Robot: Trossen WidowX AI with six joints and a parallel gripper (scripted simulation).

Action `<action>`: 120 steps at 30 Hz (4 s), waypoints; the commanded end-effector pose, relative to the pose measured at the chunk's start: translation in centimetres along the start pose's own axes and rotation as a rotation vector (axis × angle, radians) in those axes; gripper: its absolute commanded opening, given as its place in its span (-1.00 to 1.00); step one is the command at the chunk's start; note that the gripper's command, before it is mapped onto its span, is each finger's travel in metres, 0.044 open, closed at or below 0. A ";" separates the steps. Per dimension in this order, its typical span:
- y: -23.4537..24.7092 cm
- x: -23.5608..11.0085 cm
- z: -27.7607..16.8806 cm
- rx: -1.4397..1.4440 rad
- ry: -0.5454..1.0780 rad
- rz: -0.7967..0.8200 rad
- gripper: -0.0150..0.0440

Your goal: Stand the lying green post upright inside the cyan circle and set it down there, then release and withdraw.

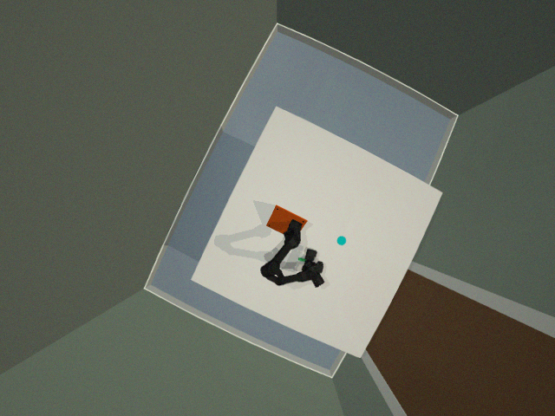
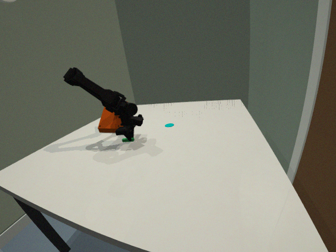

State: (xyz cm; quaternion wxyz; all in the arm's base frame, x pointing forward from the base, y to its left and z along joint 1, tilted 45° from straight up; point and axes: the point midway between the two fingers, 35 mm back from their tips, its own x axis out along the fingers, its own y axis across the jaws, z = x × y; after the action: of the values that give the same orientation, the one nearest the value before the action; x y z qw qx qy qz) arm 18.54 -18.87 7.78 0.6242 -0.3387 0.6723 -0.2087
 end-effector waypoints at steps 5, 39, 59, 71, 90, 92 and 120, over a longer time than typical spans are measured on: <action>0.2 0.2 -0.1 -0.008 0.000 0.005 -0.42; 0.4 -9.3 0.6 -0.007 -0.001 0.023 -0.42; 0.8 -12.0 2.3 -0.107 -0.006 0.019 -0.42; 1.9 -12.6 5.3 -0.231 -0.013 0.027 -0.42; 4.8 -13.4 9.9 -0.427 -0.020 0.033 -0.42; 5.1 -13.4 10.4 -0.447 -0.020 0.034 -0.42; 11.6 -14.1 16.0 -0.733 -0.023 0.029 -0.42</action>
State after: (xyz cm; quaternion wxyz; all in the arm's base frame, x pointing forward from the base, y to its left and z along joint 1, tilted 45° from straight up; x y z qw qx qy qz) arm 31.43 0.77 7.84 0.4775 -0.5269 0.7015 0.0478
